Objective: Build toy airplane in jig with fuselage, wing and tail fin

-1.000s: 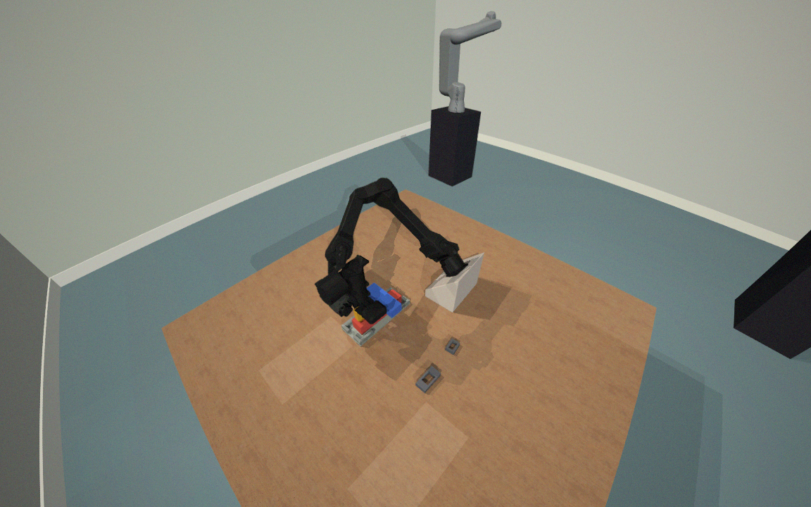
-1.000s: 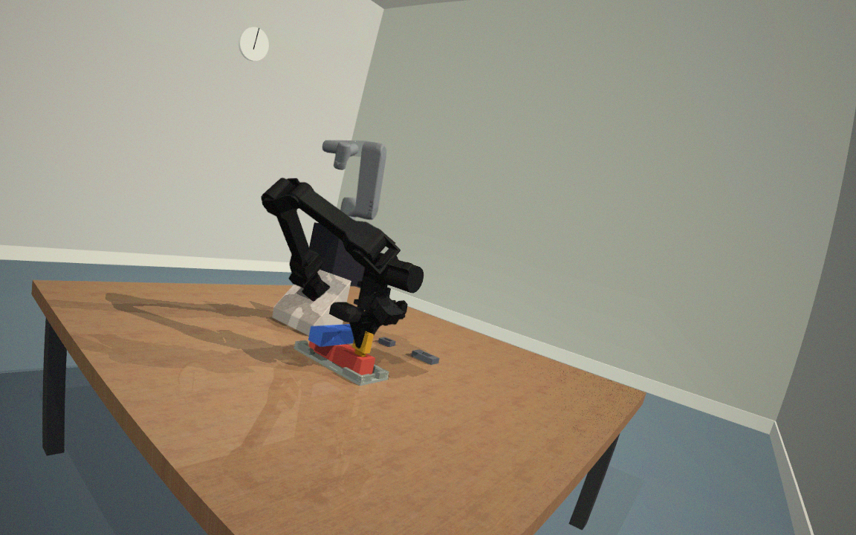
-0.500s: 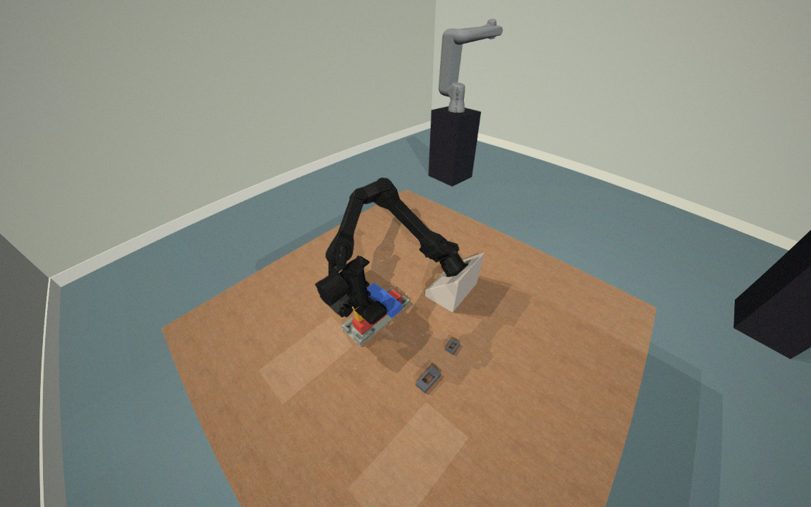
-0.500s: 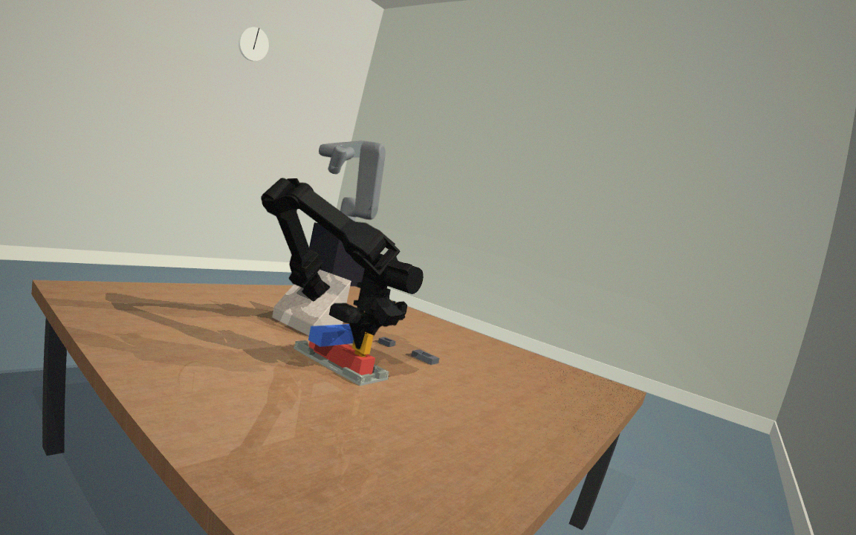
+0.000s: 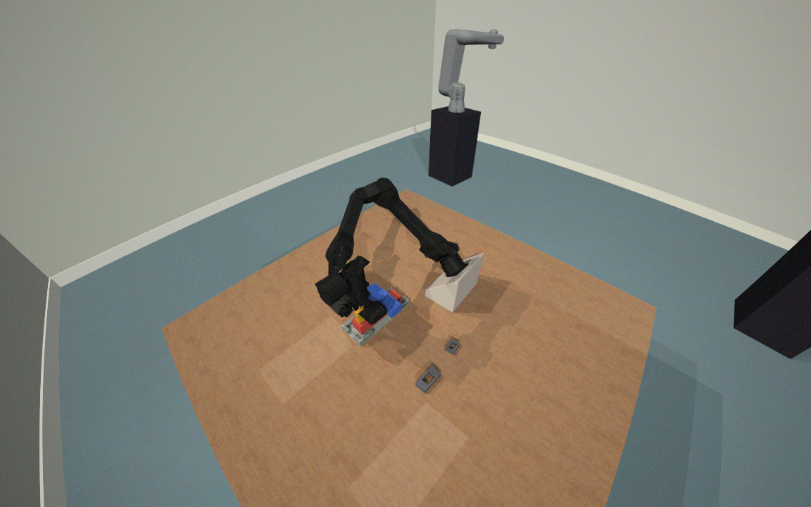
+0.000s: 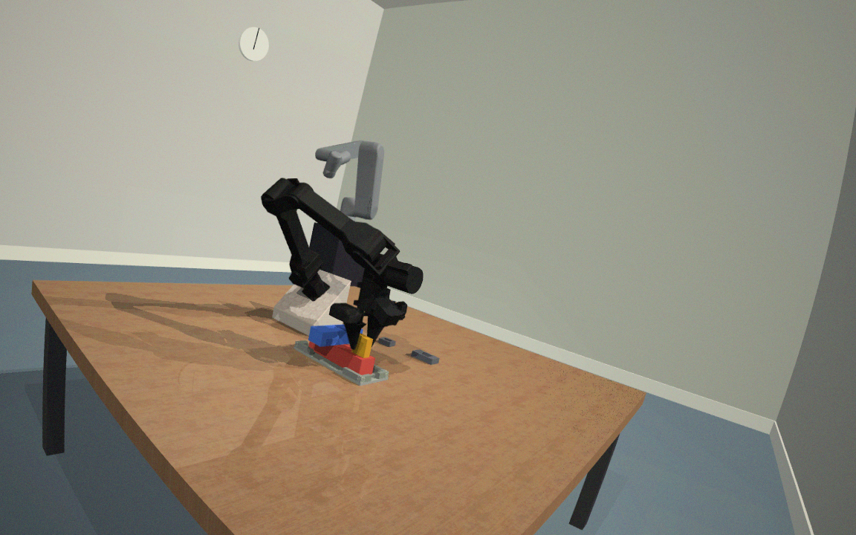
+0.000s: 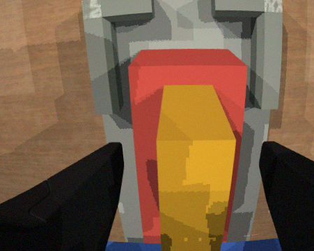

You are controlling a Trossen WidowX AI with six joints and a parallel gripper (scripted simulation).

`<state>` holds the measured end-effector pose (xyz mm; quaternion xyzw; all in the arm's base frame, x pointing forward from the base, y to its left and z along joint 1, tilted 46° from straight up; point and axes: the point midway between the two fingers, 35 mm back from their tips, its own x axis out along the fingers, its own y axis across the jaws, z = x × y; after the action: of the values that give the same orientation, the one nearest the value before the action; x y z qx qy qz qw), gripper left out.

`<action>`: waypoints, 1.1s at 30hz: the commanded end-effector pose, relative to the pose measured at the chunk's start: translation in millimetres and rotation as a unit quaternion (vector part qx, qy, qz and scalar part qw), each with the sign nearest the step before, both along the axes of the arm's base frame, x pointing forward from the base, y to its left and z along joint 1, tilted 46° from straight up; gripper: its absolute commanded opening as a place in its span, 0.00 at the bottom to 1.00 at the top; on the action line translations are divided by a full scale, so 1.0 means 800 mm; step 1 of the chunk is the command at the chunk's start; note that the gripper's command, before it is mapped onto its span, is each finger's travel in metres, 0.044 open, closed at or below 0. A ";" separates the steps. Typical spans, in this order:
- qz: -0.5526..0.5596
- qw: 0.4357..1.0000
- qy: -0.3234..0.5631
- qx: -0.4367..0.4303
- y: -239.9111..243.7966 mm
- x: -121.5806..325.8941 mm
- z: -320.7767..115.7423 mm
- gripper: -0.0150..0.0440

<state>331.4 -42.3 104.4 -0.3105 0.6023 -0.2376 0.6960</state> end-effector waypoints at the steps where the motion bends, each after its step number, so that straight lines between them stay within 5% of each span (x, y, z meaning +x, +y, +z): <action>1: 0.000 1.000 0.000 0.000 0.000 0.000 0.000 0.69; 10: 0.002 1.000 0.001 0.001 0.078 -0.018 0.074 0.69; 33: 0.002 1.000 0.001 0.000 0.078 -0.016 0.079 0.69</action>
<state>318.5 20.6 167.7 -0.3133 0.6014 -0.2351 0.6964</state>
